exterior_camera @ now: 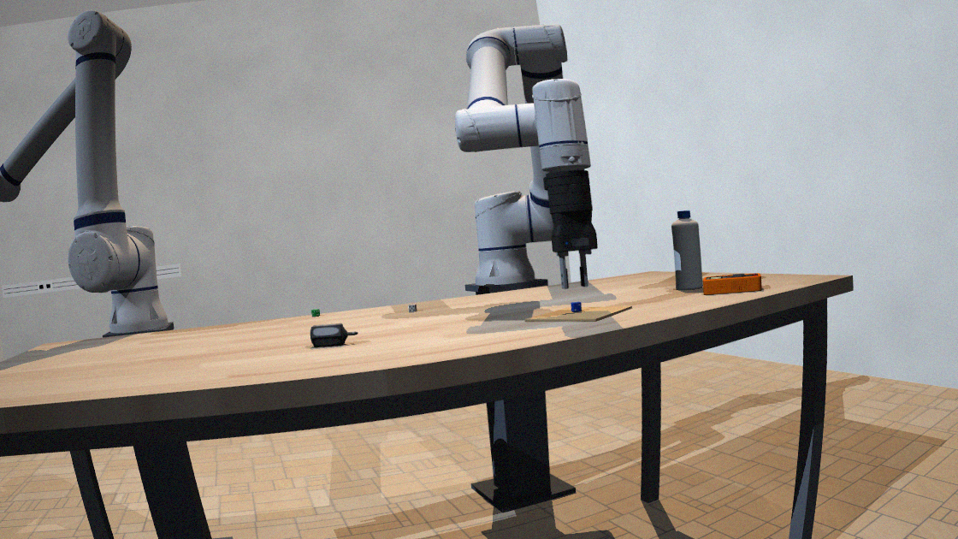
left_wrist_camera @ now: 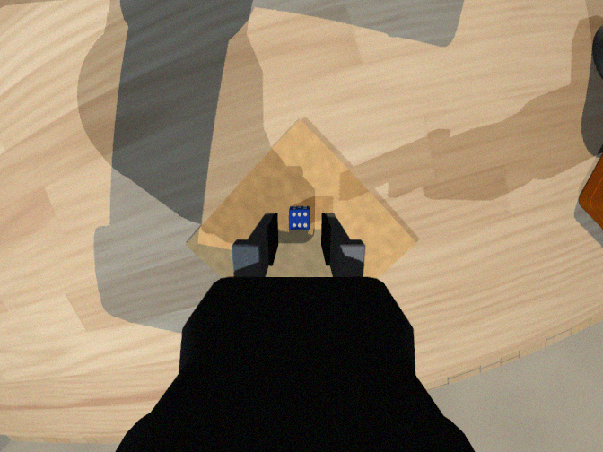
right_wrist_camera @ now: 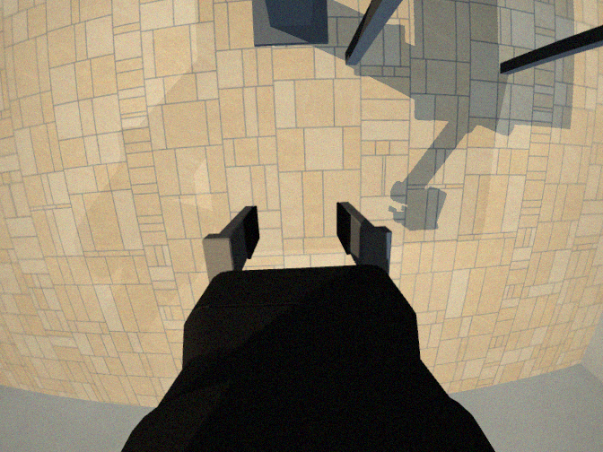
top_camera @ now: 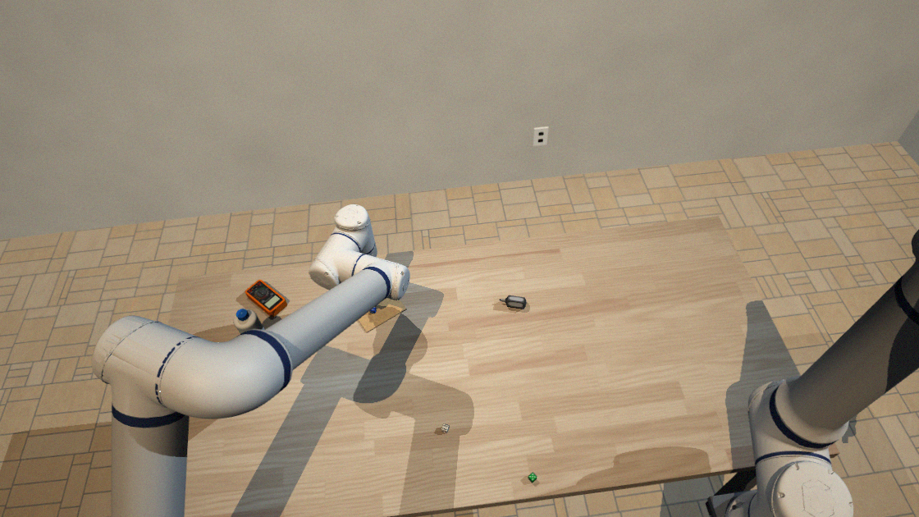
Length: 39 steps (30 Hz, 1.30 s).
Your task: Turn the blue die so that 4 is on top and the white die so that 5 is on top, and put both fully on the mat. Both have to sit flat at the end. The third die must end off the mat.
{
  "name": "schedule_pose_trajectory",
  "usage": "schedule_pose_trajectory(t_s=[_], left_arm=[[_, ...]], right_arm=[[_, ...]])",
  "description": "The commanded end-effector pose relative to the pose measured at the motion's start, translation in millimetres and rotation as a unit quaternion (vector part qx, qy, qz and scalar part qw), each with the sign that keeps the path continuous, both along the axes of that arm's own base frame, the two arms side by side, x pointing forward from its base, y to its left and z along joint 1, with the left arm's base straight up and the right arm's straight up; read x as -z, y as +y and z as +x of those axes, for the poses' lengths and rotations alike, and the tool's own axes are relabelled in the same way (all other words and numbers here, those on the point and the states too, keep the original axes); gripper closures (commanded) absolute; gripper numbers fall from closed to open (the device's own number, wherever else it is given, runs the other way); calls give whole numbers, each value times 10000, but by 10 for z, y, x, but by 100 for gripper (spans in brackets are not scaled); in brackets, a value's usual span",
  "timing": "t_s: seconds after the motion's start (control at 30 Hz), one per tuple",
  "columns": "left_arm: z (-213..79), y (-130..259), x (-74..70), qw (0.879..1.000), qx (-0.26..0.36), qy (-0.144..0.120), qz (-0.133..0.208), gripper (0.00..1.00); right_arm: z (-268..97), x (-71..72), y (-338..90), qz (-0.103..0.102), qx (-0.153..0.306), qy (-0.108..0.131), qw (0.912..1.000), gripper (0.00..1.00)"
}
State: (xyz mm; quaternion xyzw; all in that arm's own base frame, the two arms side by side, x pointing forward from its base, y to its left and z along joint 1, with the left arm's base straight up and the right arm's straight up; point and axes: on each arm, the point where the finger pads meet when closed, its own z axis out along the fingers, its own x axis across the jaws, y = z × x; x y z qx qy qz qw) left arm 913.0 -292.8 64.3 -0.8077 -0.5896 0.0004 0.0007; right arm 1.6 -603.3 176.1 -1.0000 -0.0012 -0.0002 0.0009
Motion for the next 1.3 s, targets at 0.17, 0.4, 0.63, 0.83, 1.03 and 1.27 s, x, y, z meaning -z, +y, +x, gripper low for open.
schedule_pose_trajectory(t_s=[0.17,0.4,0.63,0.83,1.03,1.27], left_arm=[[5,-3,-420,10000,0,-8,-3,36],[5,-3,-497,10000,0,-8,-3,36],[5,-3,-497,10000,0,-8,-3,0],[5,-3,-497,10000,0,-8,-3,0],[5,-3,-497,10000,0,-8,-3,0],[4,-2,-497,10000,33,-8,-3,0]], right_arm=[[-2,-9,-7,-9,0,2,10000,0],[-2,-9,-7,-9,0,2,10000,0],[-2,-9,-7,-9,0,2,10000,0],[-2,-9,-7,-9,0,2,10000,0],[-2,-9,-7,-9,0,2,10000,0],[-2,-9,-7,-9,0,2,10000,0]])
